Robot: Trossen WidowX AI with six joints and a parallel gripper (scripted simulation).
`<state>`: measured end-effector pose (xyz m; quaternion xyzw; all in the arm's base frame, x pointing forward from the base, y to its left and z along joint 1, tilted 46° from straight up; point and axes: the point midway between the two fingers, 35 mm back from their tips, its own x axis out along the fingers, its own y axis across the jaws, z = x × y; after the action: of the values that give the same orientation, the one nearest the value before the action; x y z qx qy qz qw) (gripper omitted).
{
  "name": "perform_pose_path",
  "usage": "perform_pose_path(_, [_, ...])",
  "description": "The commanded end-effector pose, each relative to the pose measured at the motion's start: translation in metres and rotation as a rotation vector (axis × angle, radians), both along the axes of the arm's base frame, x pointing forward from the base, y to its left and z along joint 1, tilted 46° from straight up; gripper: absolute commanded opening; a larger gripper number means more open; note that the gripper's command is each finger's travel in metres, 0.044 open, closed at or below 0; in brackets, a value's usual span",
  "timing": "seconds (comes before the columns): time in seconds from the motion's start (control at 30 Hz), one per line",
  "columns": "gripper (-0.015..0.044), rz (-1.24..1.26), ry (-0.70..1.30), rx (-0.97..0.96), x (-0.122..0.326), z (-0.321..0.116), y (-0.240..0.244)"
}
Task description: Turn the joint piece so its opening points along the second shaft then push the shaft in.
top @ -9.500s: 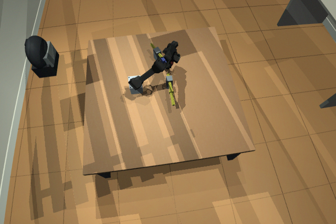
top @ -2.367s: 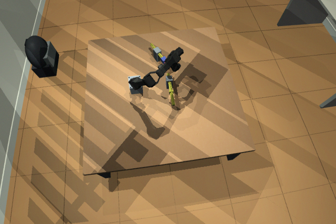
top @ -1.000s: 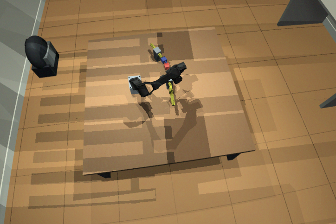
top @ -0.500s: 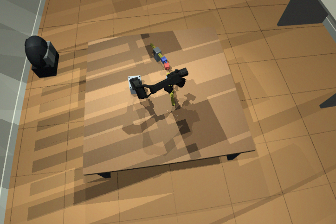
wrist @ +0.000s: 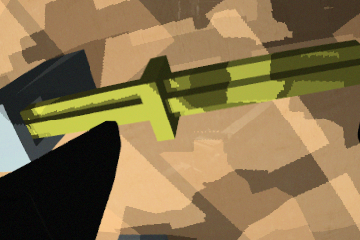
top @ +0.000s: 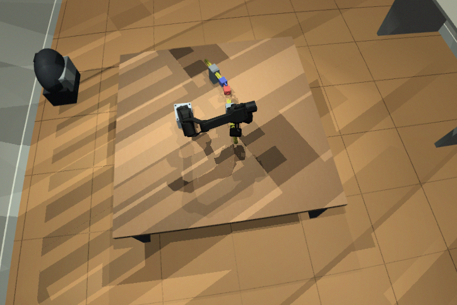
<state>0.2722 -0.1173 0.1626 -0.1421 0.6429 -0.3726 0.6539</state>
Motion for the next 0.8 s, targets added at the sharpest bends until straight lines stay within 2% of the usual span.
perform_pose_path(0.0, [0.044, 0.071, 0.083, -0.025, -0.006, 0.013, -0.01])
perform_pose_path(0.1, [0.044, 0.119, 0.145, -0.04, -0.01, 0.022, -0.017])
perform_pose_path(0.3, [0.044, 0.107, 0.133, -0.043, -0.01, 0.022, -0.018])
perform_pose_path(0.77, [0.044, -0.21, -0.217, -0.085, -0.012, 0.006, -0.033])
